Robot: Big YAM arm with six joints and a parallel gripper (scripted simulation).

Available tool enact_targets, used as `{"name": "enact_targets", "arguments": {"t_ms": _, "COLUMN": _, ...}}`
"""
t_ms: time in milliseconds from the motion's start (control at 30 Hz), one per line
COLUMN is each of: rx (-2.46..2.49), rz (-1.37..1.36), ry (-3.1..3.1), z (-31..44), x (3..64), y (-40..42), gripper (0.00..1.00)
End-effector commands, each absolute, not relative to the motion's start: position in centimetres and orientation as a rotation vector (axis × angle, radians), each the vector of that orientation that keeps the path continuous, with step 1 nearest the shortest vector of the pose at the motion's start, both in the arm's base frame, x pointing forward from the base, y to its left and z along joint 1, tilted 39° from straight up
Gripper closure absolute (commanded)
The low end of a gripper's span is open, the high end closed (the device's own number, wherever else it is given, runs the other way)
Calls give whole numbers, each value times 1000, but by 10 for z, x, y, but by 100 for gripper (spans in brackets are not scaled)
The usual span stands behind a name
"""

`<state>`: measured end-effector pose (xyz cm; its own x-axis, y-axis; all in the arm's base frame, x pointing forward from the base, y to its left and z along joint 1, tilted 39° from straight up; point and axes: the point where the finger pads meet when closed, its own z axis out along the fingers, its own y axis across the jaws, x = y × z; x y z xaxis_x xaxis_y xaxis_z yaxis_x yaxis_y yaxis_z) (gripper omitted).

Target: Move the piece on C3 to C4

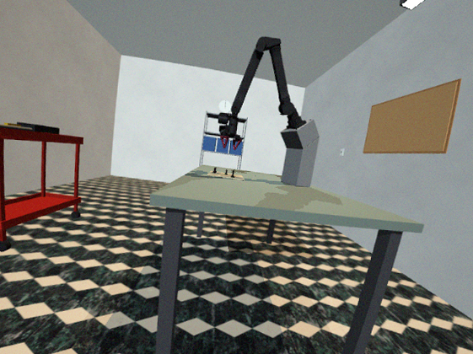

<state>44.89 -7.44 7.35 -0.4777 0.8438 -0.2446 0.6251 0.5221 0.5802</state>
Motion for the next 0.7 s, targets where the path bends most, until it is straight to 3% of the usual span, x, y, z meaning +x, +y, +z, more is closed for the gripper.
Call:
{"name": "enact_targets", "arguments": {"t_ms": 0, "rx": 1187, "rz": 561, "ry": 2247, "z": 93, "x": 439, "y": -83, "gripper": 0}}
{"name": "enact_targets", "arguments": {"t_ms": 667, "rx": 1182, "rz": 563, "ry": 2239, "z": 103, "x": 438, "y": -83, "gripper": 0}}
